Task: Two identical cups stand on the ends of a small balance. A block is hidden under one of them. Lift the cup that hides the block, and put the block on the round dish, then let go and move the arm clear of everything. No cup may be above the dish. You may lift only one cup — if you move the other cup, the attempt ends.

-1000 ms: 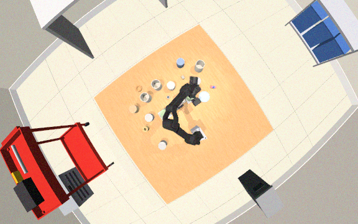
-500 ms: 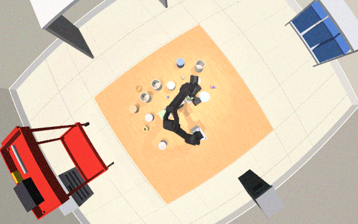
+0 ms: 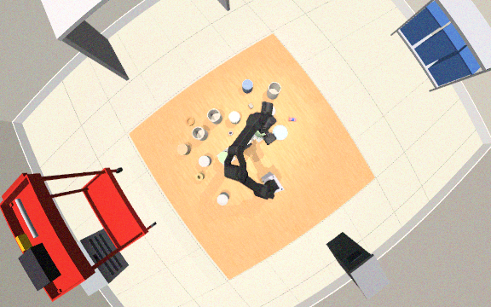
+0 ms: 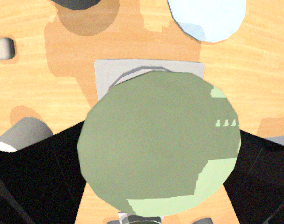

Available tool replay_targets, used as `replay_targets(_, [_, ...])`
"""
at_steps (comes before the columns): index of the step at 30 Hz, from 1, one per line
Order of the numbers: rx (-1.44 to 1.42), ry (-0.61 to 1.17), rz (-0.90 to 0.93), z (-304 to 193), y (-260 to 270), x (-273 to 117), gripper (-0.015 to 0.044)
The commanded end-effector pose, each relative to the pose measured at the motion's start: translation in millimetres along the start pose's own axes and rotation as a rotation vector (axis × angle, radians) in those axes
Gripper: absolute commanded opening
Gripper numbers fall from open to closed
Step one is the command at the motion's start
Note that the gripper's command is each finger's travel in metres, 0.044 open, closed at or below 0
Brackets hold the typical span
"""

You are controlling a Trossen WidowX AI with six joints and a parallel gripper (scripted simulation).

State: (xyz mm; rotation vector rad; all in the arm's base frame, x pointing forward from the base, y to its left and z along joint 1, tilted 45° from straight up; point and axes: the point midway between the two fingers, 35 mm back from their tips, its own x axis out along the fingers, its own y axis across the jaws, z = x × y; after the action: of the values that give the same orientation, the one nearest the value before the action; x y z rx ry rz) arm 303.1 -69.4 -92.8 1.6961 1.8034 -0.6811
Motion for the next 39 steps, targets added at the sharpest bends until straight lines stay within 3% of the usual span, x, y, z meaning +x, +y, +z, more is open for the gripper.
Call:
replay_targets(1, [-0.011,-0.022,0.012,5.5,3.5,-9.7,0.0000])
replay_targets(39, [-0.010,-0.023,0.011,4.3,1.4,-58.3,0.0000])
